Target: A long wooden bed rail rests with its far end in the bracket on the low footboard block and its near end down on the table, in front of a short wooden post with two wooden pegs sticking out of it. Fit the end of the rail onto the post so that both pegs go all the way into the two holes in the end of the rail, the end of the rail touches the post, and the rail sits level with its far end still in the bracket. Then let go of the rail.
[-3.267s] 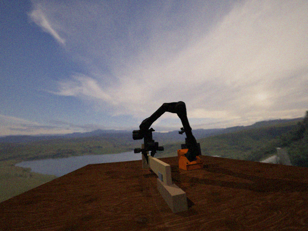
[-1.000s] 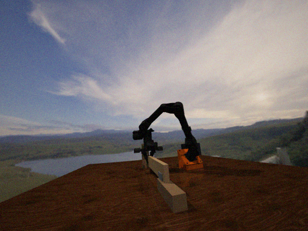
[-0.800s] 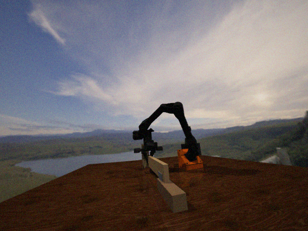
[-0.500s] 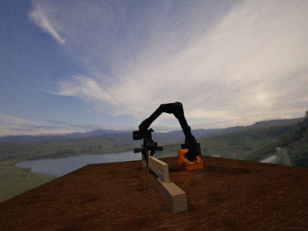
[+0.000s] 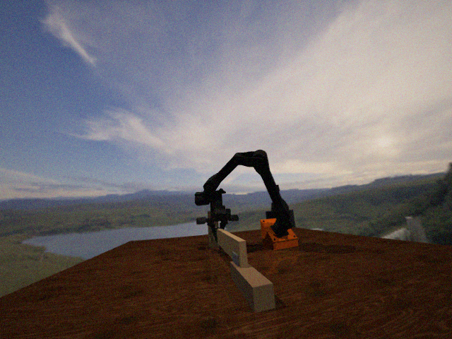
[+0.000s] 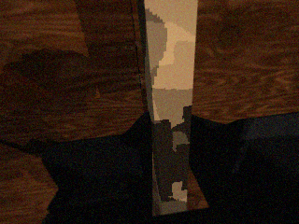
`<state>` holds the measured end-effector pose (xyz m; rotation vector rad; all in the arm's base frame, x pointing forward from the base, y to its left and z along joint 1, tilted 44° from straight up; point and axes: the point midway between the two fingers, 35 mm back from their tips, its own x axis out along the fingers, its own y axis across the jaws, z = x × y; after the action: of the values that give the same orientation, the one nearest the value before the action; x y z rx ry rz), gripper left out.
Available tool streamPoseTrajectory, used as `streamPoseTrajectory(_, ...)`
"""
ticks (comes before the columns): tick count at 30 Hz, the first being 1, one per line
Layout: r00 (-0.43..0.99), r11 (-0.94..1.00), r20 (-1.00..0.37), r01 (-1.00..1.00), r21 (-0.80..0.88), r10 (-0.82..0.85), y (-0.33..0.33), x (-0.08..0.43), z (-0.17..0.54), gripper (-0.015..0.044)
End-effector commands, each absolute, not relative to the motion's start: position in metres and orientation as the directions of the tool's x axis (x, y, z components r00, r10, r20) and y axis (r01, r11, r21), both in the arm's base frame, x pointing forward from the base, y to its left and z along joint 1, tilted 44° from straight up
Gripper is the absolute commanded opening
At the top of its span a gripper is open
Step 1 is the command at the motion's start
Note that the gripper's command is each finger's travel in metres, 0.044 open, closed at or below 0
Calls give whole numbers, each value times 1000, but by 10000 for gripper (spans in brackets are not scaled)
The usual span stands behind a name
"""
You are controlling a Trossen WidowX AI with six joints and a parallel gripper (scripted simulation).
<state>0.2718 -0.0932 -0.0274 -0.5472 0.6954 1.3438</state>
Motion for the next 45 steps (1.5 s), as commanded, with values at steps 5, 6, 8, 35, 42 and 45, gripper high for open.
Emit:
streamPoseTrajectory(5,92,163,-729,-986,28,678,-99,272,-28,0)
streamPoseTrajectory(6,92,163,-729,-986,28,678,-99,272,-29,0)
streamPoseTrajectory(8,92,163,-729,-986,27,678,-99,272,-29,0)
streamPoseTrajectory(35,92,163,-730,-986,27,677,-105,271,-34,0)
streamPoseTrajectory(42,92,163,-730,-986,27,677,-107,271,-36,0)
streamPoseTrajectory(45,92,163,-730,-986,27,677,-107,270,-36,0)
